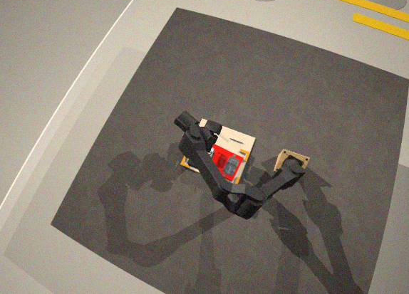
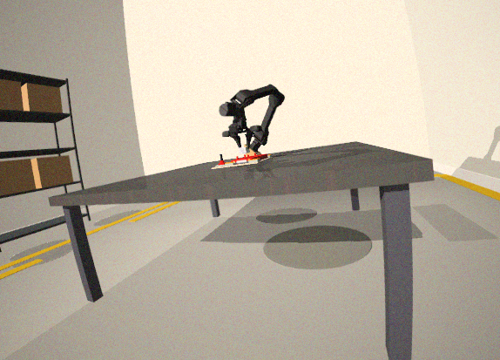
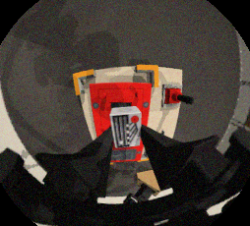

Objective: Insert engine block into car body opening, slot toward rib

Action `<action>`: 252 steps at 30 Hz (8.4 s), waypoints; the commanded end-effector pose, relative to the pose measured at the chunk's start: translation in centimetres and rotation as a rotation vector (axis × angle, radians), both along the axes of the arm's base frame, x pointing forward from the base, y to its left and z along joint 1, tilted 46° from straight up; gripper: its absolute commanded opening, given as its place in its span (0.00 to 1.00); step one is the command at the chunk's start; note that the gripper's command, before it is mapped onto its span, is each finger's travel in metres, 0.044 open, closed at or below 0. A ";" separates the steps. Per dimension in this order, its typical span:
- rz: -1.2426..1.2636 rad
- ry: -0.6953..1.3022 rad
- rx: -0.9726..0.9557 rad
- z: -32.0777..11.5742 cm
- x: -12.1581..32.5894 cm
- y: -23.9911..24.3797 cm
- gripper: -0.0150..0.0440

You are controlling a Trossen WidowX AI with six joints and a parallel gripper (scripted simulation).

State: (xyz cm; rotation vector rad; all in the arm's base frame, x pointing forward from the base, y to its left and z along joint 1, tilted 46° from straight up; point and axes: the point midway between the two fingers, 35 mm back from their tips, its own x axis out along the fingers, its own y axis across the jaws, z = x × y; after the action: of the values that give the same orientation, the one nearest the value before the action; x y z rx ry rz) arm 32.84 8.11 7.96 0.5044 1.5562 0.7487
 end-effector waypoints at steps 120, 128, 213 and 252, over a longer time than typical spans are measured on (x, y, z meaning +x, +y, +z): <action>-0.074 0.072 -0.005 -0.2 -0.2 1.0 0.52; -0.019 0.016 0.005 -0.3 -0.3 1.1 0.52; -0.049 0.046 -0.003 -1.4 -0.4 2.2 0.66; -0.054 0.051 -0.001 -0.4 -0.2 1.2 0.69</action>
State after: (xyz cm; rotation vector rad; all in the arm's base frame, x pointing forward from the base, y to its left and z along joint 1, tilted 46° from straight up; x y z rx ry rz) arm 32.45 9.39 7.39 0.5746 1.5906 0.6972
